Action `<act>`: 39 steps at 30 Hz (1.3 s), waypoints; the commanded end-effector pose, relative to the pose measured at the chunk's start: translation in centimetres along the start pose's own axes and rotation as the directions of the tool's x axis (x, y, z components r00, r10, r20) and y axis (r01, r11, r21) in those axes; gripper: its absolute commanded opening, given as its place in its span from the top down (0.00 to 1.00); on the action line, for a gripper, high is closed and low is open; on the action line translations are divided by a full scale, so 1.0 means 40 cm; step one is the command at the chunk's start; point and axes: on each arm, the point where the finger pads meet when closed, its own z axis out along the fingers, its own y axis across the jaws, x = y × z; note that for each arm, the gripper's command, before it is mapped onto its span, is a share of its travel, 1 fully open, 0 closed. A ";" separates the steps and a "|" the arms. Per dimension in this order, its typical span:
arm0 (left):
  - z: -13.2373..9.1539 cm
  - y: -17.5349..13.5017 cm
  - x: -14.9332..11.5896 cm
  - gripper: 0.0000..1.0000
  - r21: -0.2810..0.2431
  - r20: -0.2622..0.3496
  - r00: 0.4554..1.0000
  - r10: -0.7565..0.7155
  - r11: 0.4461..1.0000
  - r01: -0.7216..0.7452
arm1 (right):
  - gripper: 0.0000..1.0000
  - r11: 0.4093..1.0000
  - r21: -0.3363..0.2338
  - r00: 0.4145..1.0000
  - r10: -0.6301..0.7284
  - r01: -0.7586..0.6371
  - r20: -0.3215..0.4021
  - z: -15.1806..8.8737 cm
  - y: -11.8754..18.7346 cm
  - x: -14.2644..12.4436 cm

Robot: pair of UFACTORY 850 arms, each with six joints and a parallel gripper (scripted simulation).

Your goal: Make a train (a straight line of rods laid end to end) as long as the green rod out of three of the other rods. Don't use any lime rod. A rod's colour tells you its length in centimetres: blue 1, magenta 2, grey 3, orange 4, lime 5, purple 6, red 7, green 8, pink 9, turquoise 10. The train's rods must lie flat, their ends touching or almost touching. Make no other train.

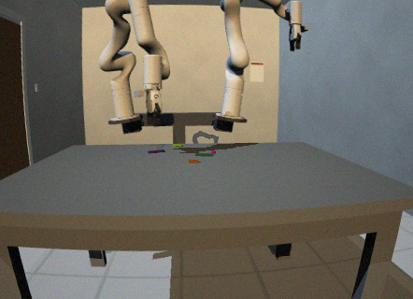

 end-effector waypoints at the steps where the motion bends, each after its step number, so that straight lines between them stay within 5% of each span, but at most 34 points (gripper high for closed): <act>1: -0.002 0.000 0.001 0.00 0.000 -0.002 1.000 0.000 1.000 0.000 | 0.00 1.000 0.001 1.000 0.000 0.000 0.002 -0.057 -0.003 0.000; 9: -0.002 0.000 0.001 0.00 0.000 -0.002 1.000 0.000 1.000 0.000 | 0.00 1.000 0.001 1.000 0.000 0.000 0.002 -0.144 -0.003 0.000; 39: -0.002 0.000 0.001 0.00 0.000 -0.002 1.000 0.000 1.000 0.000 | 0.00 1.000 0.001 1.000 0.000 0.000 0.002 -0.154 -0.003 0.000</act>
